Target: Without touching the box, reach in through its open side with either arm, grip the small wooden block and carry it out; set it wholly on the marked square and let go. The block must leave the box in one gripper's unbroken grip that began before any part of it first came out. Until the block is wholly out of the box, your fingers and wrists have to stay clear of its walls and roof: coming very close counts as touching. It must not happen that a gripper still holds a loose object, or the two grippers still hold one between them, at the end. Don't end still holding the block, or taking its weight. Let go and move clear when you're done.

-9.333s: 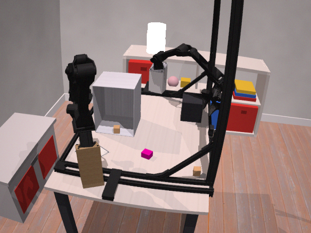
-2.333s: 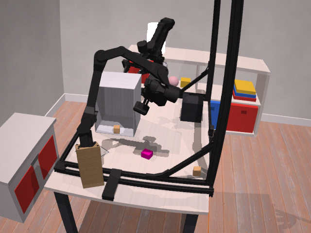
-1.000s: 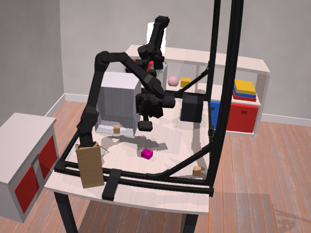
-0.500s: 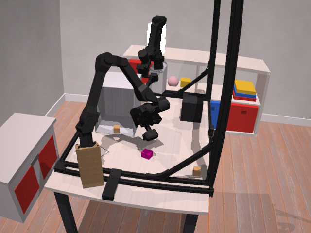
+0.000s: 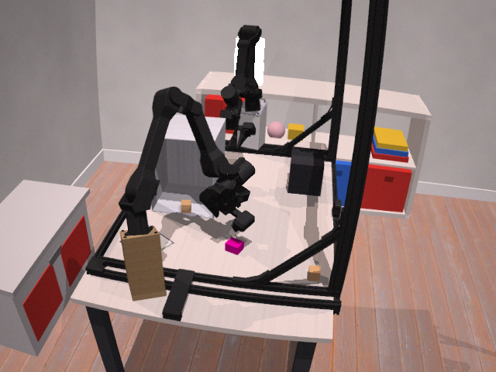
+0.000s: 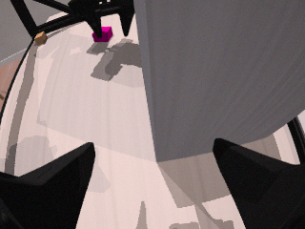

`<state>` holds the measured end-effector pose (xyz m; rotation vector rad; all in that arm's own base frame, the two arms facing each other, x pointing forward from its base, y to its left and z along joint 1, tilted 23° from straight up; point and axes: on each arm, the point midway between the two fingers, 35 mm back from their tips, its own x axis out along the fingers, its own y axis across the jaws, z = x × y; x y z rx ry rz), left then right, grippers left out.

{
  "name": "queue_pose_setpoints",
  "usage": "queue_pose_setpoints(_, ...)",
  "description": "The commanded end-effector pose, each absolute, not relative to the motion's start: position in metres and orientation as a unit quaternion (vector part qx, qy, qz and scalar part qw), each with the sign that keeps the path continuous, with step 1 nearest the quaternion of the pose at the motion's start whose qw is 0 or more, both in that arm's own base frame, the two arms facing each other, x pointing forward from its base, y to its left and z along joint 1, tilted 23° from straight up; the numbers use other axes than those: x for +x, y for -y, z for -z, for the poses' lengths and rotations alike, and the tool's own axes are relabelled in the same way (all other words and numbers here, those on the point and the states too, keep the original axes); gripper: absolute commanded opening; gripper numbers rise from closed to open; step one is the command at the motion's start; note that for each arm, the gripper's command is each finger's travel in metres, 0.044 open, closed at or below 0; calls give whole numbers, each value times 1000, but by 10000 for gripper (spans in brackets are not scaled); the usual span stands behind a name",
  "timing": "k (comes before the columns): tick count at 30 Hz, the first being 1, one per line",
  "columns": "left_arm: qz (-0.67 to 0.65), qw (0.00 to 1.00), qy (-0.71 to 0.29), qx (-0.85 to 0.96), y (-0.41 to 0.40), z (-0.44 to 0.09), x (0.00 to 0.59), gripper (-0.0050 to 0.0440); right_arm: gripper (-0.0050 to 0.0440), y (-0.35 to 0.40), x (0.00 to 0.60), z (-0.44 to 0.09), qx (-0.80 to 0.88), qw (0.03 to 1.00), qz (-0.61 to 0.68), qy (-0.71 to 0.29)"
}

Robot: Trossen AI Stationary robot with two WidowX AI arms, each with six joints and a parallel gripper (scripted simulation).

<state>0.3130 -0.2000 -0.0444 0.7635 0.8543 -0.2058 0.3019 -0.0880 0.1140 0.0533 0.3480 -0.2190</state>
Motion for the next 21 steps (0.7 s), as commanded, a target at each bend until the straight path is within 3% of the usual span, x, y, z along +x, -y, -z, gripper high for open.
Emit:
queue_pose_setpoints(1, 105, 855, -394, 320, 194, 56, 321, 400, 400, 85, 307, -108, 25, 977, 103, -183)
queue_pose_setpoints(21, 90, 944, -281, 149, 139, 49, 361, 400, 400, 71, 316, -84, -2, 975, 75, -211)
